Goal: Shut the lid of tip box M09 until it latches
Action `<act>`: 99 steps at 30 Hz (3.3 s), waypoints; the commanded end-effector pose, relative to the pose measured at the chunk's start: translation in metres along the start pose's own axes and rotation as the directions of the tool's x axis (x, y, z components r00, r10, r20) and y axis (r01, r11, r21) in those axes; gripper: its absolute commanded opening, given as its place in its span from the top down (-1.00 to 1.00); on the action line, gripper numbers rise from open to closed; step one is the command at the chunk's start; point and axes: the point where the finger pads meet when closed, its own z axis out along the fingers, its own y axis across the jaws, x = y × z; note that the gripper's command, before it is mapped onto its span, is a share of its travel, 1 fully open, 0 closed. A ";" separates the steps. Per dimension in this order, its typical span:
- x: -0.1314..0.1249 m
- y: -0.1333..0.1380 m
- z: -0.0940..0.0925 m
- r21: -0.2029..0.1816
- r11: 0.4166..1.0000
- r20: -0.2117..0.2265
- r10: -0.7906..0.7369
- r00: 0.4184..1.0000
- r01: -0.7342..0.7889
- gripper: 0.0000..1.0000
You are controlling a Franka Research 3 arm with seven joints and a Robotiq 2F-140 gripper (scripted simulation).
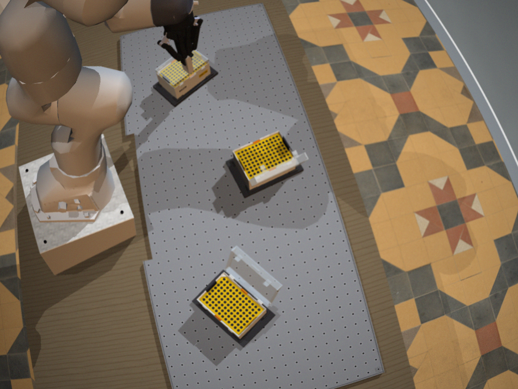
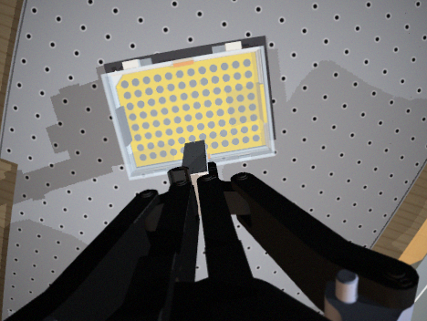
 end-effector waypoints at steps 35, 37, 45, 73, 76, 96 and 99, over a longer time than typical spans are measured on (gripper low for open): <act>0.000 0.001 0.005 -0.004 1.000 -0.003 0.005 1.000 -0.005 1.00; 0.000 0.001 0.005 -0.004 1.000 -0.003 0.005 1.000 -0.005 1.00; 0.000 0.001 0.005 -0.004 1.000 -0.003 0.005 1.000 -0.005 1.00; 0.000 0.001 0.005 -0.004 1.000 -0.003 0.005 1.000 -0.005 1.00; 0.000 0.001 0.005 -0.004 1.000 -0.003 0.005 1.000 -0.005 1.00; 0.000 0.001 -0.017 -0.004 1.000 -0.003 0.005 1.000 -0.005 1.00; 0.000 0.001 -0.019 -0.004 1.000 -0.003 0.005 1.000 -0.005 1.00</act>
